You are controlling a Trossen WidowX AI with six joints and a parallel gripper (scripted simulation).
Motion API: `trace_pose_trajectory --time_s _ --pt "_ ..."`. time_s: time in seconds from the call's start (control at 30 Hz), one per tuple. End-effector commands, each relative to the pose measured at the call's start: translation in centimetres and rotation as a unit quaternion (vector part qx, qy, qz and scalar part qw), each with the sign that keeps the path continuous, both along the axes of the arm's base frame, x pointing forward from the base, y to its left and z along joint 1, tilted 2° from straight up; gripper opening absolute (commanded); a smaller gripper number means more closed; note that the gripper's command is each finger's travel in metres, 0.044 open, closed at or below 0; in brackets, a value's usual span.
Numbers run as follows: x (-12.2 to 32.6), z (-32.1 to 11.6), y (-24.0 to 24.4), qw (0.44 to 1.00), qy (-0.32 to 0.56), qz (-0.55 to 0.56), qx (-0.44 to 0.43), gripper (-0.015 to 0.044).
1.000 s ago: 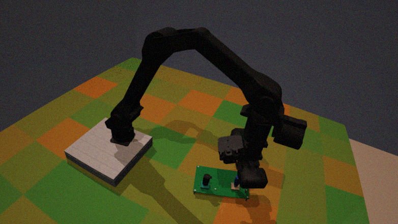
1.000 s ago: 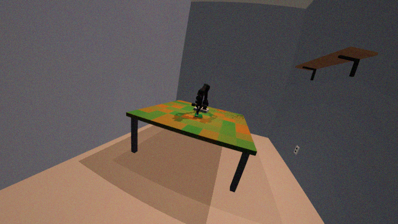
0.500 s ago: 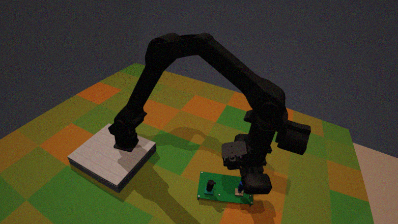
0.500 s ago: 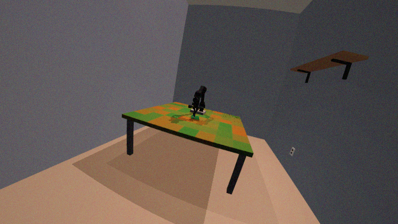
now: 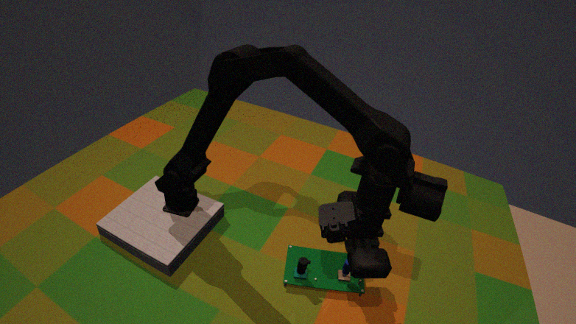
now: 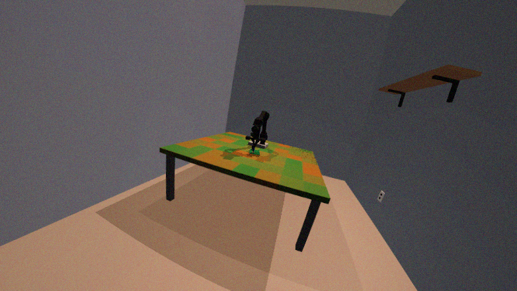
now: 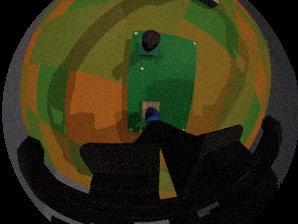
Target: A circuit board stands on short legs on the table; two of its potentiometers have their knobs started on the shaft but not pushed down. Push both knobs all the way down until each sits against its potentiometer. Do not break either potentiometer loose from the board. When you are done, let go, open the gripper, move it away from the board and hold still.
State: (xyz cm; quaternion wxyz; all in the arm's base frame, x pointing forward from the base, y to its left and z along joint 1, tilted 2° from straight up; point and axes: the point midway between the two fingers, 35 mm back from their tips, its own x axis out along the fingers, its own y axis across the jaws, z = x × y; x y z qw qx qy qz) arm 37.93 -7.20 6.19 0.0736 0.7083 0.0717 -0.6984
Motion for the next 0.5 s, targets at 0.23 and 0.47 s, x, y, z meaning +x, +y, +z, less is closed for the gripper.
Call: trace_pose_trajectory --time_s 0.23,0.47 --pt "0.09 -0.99 -0.1 1.0 0.003 -0.002 -0.002 0.0" --pt "0.09 -0.99 -0.1 1.0 0.003 -0.002 -0.002 0.0"
